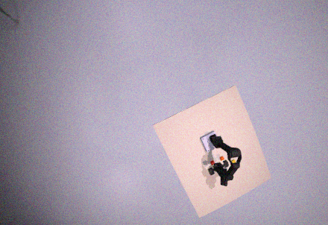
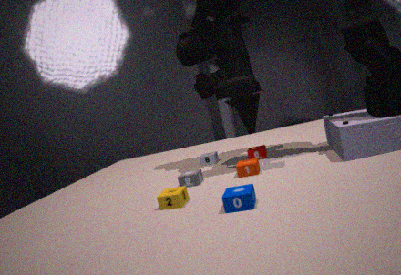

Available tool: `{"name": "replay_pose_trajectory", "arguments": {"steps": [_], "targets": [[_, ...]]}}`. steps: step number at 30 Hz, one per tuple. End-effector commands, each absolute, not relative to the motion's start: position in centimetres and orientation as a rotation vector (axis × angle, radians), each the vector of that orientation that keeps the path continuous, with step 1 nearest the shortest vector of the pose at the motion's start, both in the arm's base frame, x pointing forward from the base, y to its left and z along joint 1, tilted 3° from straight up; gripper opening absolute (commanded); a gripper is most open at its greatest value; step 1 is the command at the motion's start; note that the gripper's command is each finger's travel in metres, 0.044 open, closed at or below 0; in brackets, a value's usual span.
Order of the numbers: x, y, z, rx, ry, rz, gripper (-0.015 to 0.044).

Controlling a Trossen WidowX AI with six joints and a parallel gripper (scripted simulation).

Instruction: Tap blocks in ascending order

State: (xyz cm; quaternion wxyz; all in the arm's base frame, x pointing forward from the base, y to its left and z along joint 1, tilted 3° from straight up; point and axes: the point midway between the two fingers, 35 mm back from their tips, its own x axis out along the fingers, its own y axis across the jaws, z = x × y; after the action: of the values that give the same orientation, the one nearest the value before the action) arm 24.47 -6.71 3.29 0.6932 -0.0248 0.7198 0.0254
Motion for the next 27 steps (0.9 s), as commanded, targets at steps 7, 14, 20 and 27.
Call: {"name": "replay_pose_trajectory", "arguments": {"steps": [7,14,20,27], "targets": [[24.9,-6.7,10.8,-0.065,1.591,0.055,0.002],[28.6,-7.9,11.3,-0.066,1.588,0.054,0.002],[34.5,-9.7,10.9,-0.067,1.583,0.053,0.002],[35.2,-9.9,10.8,-0.067,1.583,0.052,0.002]]}}
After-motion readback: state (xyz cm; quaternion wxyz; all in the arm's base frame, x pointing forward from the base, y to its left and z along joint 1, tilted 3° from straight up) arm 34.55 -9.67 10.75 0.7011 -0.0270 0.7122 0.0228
